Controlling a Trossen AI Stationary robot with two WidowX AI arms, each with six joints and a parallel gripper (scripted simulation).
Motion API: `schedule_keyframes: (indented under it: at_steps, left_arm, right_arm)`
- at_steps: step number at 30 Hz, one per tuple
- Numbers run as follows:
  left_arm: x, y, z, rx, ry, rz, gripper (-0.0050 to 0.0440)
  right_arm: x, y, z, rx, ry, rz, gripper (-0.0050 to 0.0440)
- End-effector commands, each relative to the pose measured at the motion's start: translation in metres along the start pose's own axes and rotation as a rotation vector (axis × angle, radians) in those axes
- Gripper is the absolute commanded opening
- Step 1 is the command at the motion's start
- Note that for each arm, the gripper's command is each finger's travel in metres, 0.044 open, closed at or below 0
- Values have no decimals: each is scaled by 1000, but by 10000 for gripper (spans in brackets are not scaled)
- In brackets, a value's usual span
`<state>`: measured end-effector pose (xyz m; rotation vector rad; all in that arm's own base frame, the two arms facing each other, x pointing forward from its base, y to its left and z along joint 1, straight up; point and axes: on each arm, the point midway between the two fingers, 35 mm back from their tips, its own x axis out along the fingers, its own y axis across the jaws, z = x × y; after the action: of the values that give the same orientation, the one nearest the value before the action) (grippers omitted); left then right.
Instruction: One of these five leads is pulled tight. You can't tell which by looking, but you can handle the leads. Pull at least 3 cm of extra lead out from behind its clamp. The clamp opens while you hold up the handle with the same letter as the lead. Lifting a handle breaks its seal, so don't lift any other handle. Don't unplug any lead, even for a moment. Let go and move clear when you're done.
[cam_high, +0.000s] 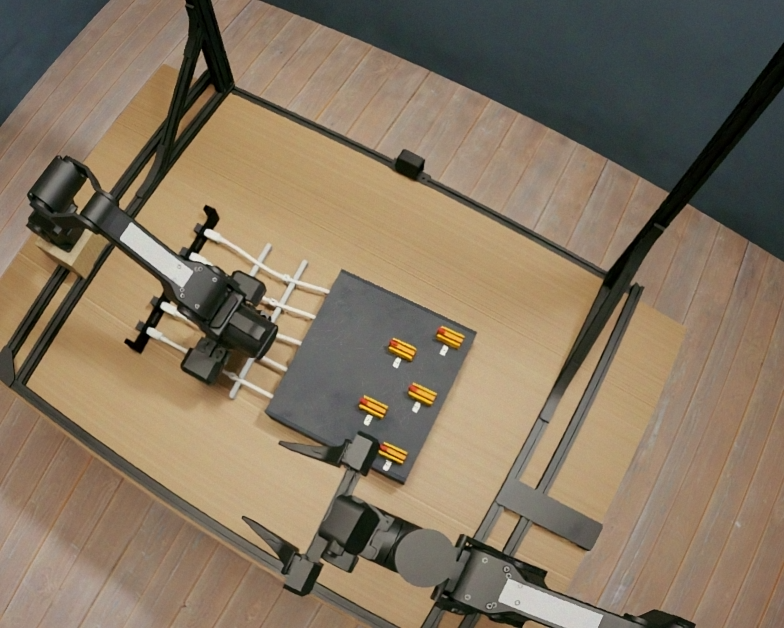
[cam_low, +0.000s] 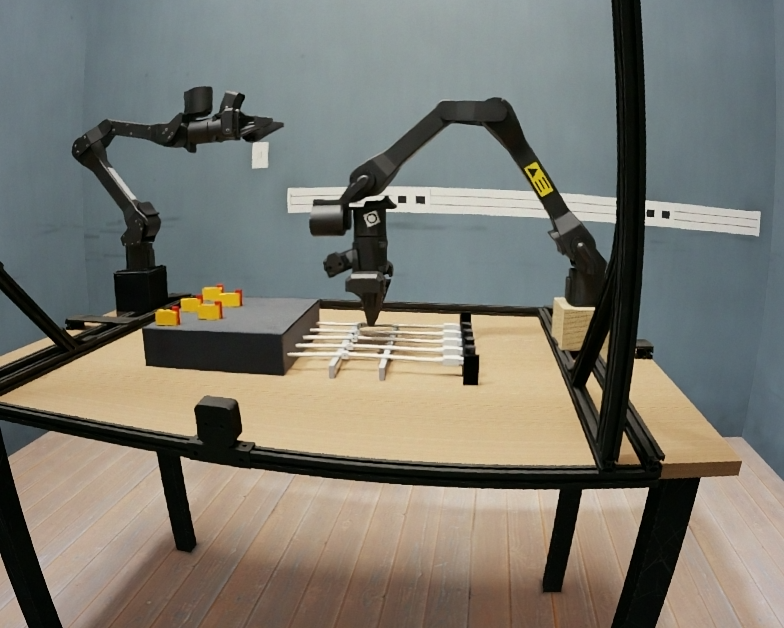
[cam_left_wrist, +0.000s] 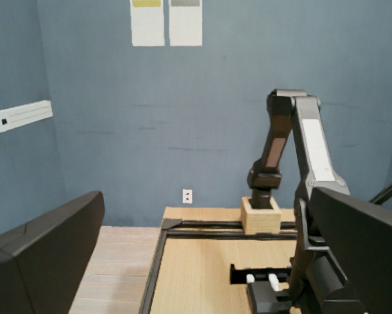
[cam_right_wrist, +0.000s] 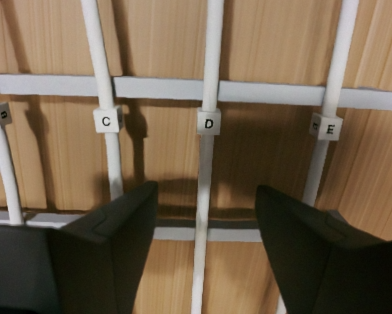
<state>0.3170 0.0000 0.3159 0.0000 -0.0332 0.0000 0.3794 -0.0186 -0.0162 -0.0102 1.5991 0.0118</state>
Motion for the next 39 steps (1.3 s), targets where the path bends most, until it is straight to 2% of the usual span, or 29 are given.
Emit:
schedule_keyframes:
  at_steps: [1,6,7,14,21,23,24,37,38,39]
  left_arm:
    - [-1,0,7,0,-16,0,440]
    - [-1,0,7,0,-16,0,440]
    - [-2,-6,-2,1,51,-1,209]
    - [-6,-46,-65,5,517,-5,209]
    - [-10,-87,-127,12,887,-17,209]
    - [-10,-87,-127,12,887,-17,209]
    - [-16,-81,-123,25,808,-38,209]
    - [-19,-158,-238,17,1543,-19,209]
    - [-20,-164,-247,16,1595,-17,209]
    - [-20,-164,-247,16,1595,-17,209]
  right_arm:
    - [-13,0,5,0,-30,-2,209]
    - [-13,0,5,0,-30,-2,209]
    - [-8,0,3,0,-18,-1,209]
    - [-8,0,3,0,-18,-1,209]
    - [-8,0,3,0,-18,-1,209]
    - [-8,0,3,0,-18,-1,209]
    - [-8,0,3,0,-17,-1,209]
    - [-8,0,3,0,-17,-1,209]
    - [-8,0,3,0,-17,-1,209]
    - [-8,0,3,0,-17,-1,209]
